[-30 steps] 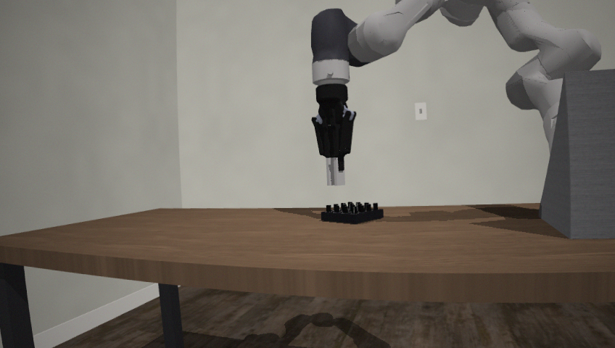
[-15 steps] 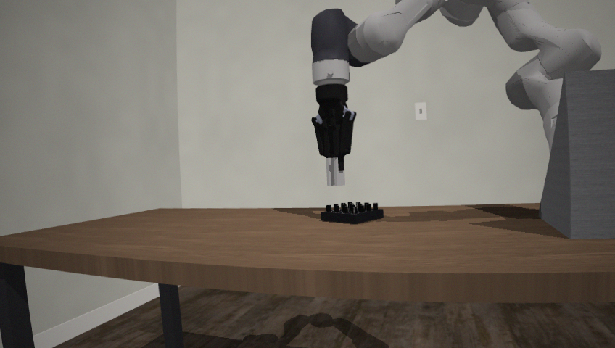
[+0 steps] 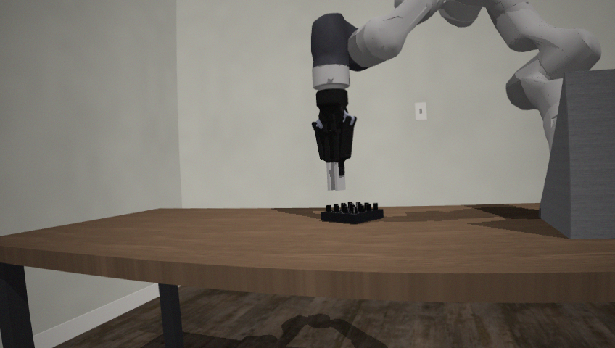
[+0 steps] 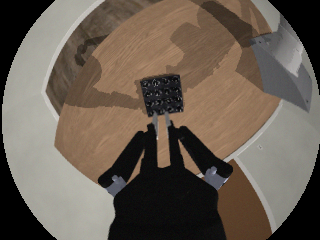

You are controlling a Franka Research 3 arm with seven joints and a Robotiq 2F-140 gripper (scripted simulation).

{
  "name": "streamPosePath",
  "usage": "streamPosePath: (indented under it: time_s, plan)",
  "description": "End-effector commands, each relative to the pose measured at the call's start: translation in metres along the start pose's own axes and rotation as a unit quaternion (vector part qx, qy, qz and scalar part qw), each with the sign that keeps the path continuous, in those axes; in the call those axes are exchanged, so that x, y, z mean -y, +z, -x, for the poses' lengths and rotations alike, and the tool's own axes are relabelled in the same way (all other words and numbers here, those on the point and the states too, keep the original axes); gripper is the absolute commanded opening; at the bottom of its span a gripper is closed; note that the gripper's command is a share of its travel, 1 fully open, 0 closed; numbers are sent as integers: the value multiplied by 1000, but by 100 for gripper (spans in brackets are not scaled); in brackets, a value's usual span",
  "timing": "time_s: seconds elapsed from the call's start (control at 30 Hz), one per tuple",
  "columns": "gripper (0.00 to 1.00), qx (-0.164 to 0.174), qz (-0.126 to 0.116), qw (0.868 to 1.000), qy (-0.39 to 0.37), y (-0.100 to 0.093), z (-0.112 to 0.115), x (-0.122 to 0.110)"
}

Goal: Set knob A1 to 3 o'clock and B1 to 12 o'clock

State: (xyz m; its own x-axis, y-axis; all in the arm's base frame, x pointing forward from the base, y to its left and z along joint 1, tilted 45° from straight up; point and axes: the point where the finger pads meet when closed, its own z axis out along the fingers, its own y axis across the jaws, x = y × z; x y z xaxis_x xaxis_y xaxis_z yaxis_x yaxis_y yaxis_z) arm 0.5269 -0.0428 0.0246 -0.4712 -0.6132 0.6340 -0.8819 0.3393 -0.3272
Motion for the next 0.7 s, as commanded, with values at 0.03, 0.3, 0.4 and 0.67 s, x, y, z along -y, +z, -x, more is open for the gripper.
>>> streamPosePath:
  time_s: [0.03, 0.3, 0.4, 0.67]
  plan:
    - [12, 1, -1, 1000, -3, 7, 1, 1]
    - [12, 1, -1, 1000, -3, 15, 1, 1]
    - [12, 1, -1, 1000, -3, 19, 1, 1]
    - [12, 1, -1, 1000, -3, 25, 1, 1]
